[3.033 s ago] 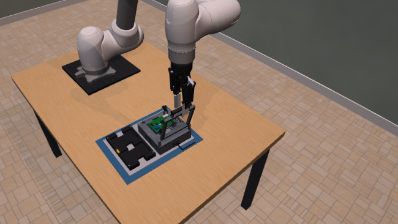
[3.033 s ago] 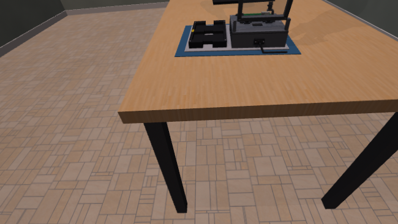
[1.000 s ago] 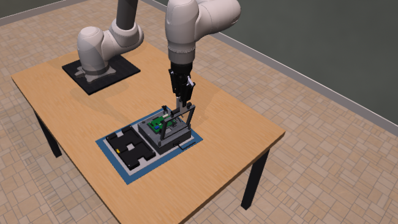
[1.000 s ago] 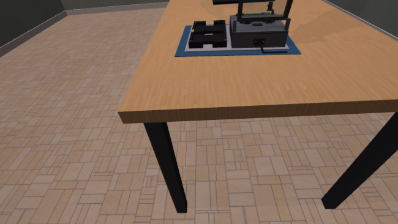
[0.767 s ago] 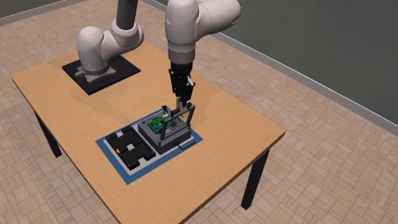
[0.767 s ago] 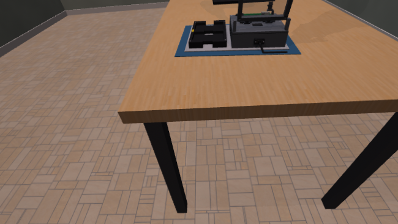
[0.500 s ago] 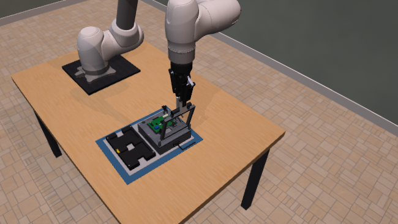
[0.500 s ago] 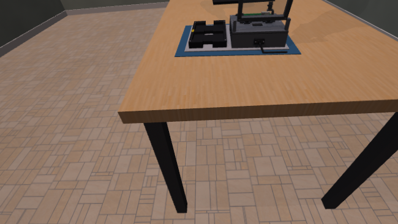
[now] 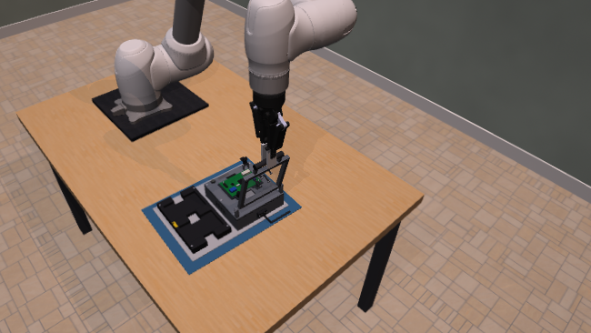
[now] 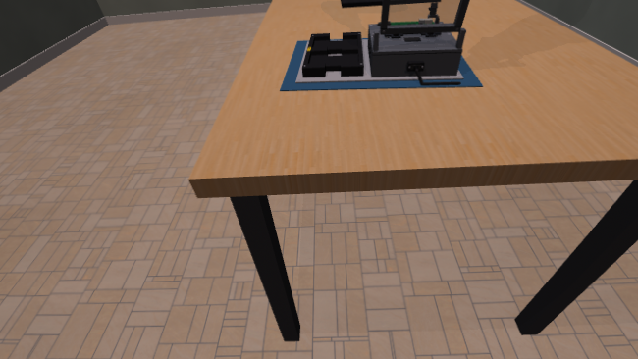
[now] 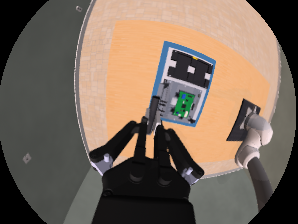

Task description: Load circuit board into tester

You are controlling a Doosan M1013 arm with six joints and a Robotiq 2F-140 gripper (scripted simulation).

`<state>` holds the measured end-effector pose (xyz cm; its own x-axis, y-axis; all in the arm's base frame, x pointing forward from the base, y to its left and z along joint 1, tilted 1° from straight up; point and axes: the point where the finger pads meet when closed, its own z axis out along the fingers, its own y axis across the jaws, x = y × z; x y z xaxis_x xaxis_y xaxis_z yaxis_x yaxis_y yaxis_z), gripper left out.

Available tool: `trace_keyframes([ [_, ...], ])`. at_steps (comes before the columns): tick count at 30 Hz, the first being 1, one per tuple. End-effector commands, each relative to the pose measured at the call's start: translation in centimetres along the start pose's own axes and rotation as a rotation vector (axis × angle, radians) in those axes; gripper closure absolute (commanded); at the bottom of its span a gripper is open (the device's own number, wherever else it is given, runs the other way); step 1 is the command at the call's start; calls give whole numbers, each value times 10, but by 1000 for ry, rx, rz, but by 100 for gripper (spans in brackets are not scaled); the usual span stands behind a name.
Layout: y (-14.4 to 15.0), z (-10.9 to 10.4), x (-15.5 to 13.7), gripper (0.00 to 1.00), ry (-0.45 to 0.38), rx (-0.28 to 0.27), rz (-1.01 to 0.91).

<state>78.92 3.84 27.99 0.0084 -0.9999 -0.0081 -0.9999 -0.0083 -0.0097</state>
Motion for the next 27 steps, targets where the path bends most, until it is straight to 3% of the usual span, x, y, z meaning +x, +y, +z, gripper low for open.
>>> trace_keyframes([
  [1, 1, 0, 0, 100, 0, 0, 0],
  [27, 11, -2, 0, 100, 0, 0, 0],
])
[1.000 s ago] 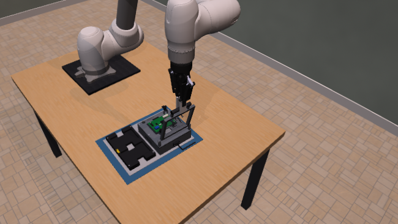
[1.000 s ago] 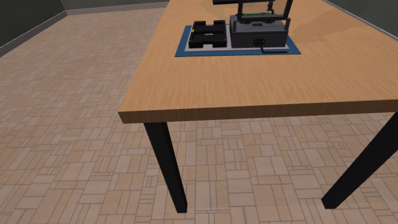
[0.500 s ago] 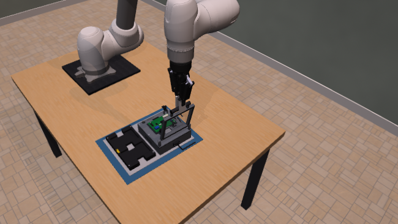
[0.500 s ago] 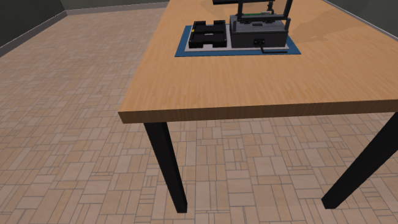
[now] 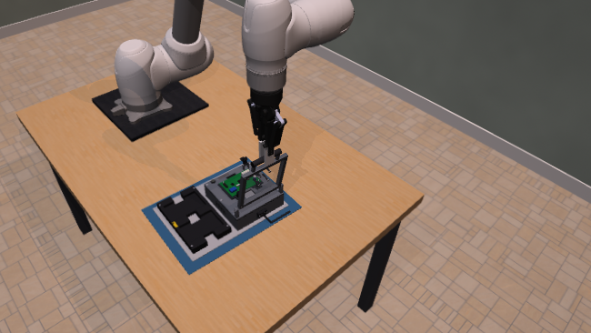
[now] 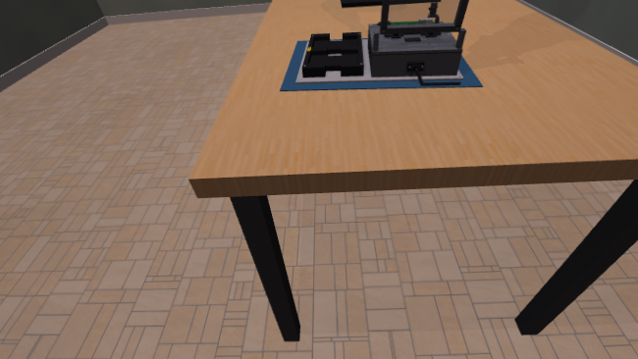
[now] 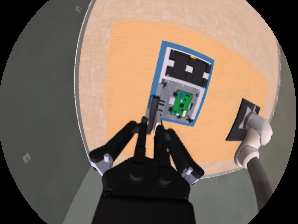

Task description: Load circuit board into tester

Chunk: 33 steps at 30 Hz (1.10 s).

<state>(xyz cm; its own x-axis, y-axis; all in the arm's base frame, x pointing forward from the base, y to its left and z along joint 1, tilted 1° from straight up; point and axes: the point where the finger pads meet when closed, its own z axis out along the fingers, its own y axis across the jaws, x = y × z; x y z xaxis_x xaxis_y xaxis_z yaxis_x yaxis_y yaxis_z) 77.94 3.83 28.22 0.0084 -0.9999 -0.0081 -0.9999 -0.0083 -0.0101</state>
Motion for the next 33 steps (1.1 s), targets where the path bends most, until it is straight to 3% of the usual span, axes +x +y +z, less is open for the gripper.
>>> trace_keyframes([
  [1, 2, 0, 0, 100, 0, -1, 0],
  [33, 28, -3, 0, 100, 0, -1, 0],
])
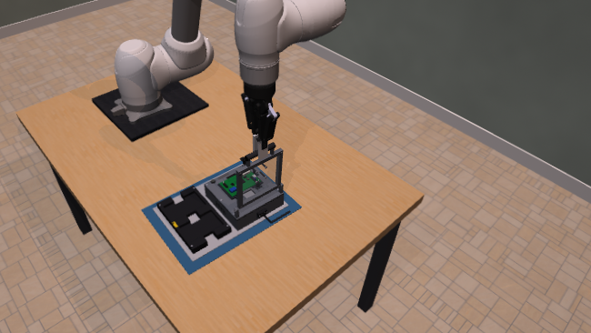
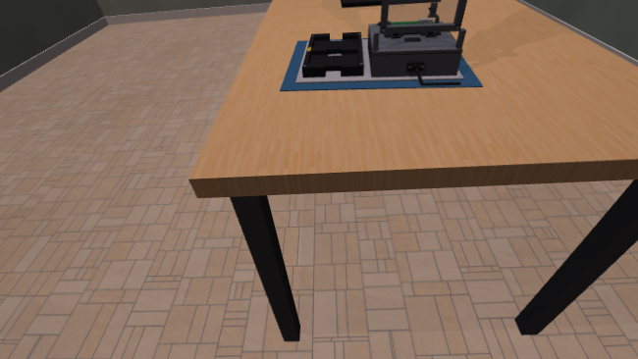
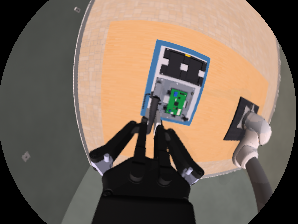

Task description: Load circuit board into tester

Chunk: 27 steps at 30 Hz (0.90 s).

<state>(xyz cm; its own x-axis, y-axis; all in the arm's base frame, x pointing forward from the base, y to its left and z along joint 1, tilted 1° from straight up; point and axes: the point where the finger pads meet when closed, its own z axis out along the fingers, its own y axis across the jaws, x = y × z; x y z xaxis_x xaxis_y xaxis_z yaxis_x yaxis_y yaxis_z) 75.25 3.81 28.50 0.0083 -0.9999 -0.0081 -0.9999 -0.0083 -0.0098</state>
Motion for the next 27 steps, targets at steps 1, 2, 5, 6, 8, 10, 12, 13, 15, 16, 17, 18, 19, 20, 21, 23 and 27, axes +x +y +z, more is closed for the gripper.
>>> trace_keyframes([
  [1, 3, 0, 0, 100, 0, -1, 0],
  [2, 4, 0, 0, 100, 0, -1, 0],
  [5, 8, 0, 0, 100, 0, -1, 0],
  [6, 9, 0, 0, 100, 0, -1, 0],
  [8, 12, 0, 0, 100, 0, -1, 0],
  [10, 15, 0, 0, 100, 0, -1, 0],
  [12, 18, 0, 0, 100, 0, -1, 0],
  [13, 19, 0, 0, 100, 0, -1, 0],
  [15, 21, 0, 0, 100, 0, -1, 0],
  [16, 21, 0, 0, 100, 0, -1, 0],
  [17, 22, 0, 0, 100, 0, -1, 0],
  [18, 24, 0, 0, 100, 0, -1, 0],
  [19, 25, 0, 0, 100, 0, -1, 0],
  [20, 27, 1, 0, 100, 0, -1, 0],
  [21, 28, 1, 0, 100, 0, -1, 0],
  [23, 32, 1, 0, 100, 0, -1, 0],
  [27, 38, 2, 0, 100, 0, -1, 0],
])
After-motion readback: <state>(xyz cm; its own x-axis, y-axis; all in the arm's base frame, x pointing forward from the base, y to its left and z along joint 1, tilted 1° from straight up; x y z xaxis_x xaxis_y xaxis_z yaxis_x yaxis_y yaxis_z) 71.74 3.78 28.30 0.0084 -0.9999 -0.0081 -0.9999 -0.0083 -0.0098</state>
